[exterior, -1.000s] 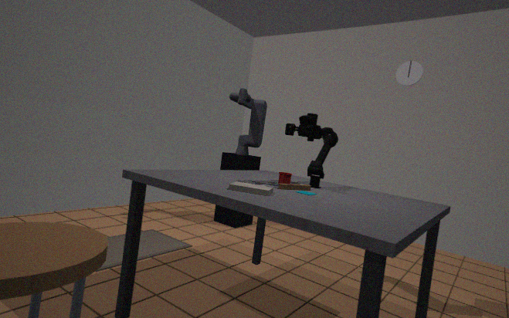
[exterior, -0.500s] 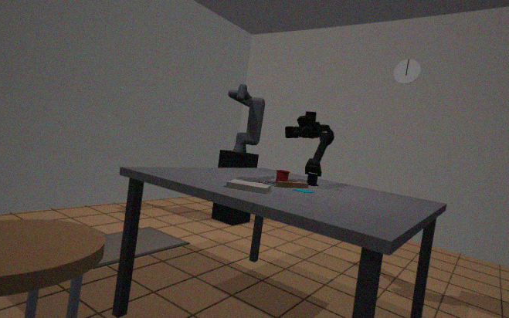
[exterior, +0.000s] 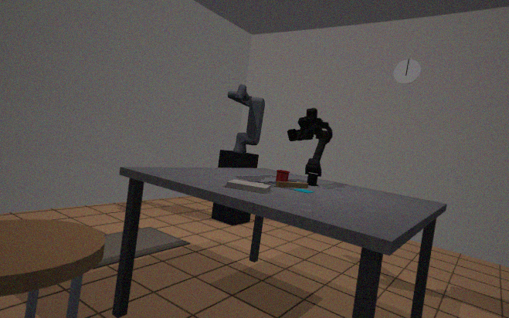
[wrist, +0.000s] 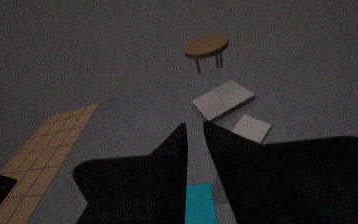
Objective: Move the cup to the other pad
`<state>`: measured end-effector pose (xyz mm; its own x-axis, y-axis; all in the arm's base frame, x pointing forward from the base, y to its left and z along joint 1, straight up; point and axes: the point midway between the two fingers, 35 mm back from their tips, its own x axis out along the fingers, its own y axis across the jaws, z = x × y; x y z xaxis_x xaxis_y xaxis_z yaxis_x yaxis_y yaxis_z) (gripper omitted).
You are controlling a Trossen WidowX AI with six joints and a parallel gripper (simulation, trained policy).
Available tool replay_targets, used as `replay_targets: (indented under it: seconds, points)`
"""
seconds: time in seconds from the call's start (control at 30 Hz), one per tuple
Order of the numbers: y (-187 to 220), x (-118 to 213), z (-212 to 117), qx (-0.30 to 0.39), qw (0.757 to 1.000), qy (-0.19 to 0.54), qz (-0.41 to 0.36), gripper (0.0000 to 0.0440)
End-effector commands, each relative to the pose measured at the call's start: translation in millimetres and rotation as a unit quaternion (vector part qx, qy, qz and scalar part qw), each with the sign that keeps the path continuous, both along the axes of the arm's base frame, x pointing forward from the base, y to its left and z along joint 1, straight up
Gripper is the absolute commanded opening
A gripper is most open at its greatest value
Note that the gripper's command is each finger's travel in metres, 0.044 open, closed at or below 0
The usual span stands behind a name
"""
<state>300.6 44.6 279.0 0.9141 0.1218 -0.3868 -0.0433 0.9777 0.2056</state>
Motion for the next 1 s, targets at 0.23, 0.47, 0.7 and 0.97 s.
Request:
replay_targets:
  seconds: [0.23,0.47,0.7,0.97]
  points:
    - [7.9,-8.1,-12.8,0.009,0.996,0.09,0.003,0.0082]
    - [9.7,-15.2,-23.1,0.002,0.989,0.151,0.004,0.0091]
    - [9.2,-23.4,-32.5,-0.012,0.978,0.21,0.004,0.0104]
    - [6.4,-33.6,-41.5,-0.031,0.961,0.274,0.005,0.0114]
